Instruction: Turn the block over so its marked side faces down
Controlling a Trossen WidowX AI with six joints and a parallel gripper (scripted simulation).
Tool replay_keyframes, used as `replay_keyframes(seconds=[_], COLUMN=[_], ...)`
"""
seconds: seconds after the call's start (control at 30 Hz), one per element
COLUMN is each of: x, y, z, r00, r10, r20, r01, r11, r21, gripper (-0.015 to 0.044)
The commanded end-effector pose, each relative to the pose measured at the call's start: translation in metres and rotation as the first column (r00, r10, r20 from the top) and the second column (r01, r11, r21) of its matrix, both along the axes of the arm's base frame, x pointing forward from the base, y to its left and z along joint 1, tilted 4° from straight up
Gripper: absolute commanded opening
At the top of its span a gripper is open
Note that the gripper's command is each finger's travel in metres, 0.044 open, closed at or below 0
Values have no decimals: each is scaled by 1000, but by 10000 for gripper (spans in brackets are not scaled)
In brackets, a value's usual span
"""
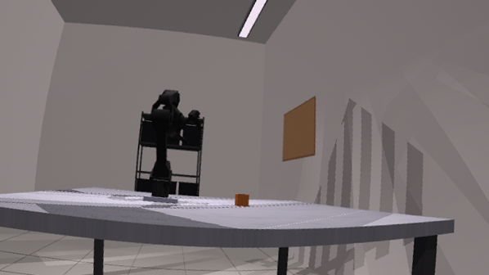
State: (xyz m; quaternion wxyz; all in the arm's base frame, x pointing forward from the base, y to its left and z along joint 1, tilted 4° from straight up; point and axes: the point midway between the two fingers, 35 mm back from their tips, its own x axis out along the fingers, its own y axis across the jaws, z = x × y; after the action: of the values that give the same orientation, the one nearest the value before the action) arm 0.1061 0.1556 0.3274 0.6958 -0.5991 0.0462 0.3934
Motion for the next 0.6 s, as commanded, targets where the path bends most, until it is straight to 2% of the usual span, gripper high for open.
replay_keyframes(seconds=[0.0, 0.13, 0.27, 0.43, 0.57], x=[28, 60, 98, 149, 188], y=[12, 18, 15, -4, -31], z=[-14, -32, -53, -83, -109], r00=[970, 884, 738, 489, 249], r10=[-199, -380, -545, -689, -736], r20=[-142, -271, -397, -536, -630], r01=[196, 372, 542, 719, 824], r11=[980, 925, 830, 666, 502], r21=[-38, -81, -131, -200, -261], gripper=[440, 440, 440, 440, 440])
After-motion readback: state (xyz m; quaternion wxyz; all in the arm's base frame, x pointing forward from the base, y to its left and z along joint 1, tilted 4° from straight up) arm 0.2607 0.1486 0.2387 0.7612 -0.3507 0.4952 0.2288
